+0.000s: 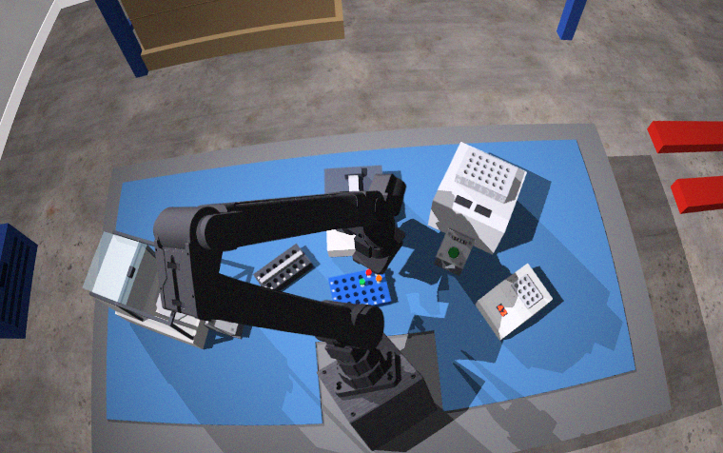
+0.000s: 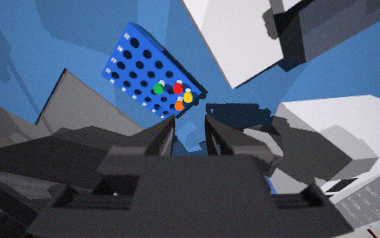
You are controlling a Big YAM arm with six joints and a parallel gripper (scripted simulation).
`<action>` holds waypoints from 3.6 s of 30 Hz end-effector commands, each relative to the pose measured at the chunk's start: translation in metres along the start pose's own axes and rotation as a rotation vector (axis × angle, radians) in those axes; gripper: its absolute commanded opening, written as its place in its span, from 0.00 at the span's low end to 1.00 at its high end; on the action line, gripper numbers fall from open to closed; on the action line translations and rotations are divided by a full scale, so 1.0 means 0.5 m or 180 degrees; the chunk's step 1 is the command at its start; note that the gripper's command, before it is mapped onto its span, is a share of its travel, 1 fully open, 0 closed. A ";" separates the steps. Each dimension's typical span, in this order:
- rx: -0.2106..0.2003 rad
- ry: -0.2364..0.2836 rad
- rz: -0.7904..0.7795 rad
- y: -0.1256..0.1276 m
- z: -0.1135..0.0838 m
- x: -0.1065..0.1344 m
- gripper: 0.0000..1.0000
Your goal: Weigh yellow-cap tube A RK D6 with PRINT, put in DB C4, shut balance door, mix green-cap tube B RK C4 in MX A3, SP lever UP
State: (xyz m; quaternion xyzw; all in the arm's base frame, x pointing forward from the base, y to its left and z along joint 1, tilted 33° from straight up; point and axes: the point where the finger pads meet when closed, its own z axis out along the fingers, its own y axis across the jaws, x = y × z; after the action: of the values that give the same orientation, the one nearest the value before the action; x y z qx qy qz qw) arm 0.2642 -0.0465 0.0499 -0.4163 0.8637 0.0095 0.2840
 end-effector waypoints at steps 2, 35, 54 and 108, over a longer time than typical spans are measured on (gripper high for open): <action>0.0030 -0.0012 -0.0073 -0.014 -0.010 -0.015 0.36; 0.0048 -0.0012 -0.0037 -0.015 -0.008 -0.011 0.36; -0.0024 0.0005 -0.0007 0.005 0.022 -0.004 0.36; 0.0035 -0.0012 -0.0029 -0.011 0.072 -0.010 0.36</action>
State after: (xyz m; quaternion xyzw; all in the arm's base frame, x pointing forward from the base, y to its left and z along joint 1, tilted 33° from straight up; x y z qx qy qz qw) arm 0.2815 -0.0341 0.0183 -0.4218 0.8620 0.0117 0.2810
